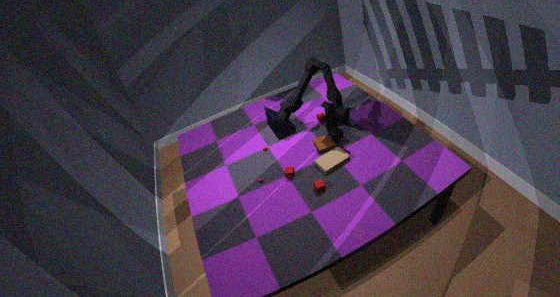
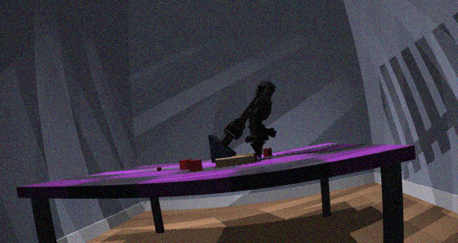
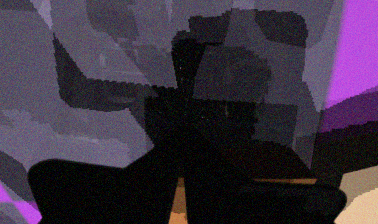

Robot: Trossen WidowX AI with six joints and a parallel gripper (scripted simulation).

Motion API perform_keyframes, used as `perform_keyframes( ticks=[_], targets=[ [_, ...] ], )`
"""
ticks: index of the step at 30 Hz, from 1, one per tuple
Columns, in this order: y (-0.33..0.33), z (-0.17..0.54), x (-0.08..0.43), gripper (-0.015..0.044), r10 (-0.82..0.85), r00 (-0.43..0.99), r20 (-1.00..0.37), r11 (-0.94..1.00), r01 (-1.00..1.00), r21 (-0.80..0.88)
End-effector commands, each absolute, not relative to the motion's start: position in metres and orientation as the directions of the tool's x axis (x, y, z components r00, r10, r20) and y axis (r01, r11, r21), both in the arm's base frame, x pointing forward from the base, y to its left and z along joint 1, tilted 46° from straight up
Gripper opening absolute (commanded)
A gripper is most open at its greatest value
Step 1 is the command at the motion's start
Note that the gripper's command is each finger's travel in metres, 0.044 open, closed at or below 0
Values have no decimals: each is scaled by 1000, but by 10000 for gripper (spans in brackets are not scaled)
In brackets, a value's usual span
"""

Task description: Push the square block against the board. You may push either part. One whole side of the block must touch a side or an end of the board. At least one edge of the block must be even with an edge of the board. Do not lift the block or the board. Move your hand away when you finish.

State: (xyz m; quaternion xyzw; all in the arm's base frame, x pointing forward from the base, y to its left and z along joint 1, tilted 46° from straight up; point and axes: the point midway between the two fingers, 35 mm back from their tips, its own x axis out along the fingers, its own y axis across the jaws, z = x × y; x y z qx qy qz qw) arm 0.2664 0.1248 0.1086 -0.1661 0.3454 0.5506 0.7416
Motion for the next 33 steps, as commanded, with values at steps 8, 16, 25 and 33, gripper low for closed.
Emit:
perform_keyframes(
  ticks=[8, 16, 25, 33],
  targets=[
    [120, 101, 263, 0, 701, 149, -698, 336, -932, 139],
    [116, 96, 262, 0, 700, 148, -699, 336, -932, 139],
    [111, 91, 261, 0, 699, 148, -700, 336, -932, 139],
    [107, 87, 260, 0, 698, 147, -700, 336, -932, 139]
  ],
)
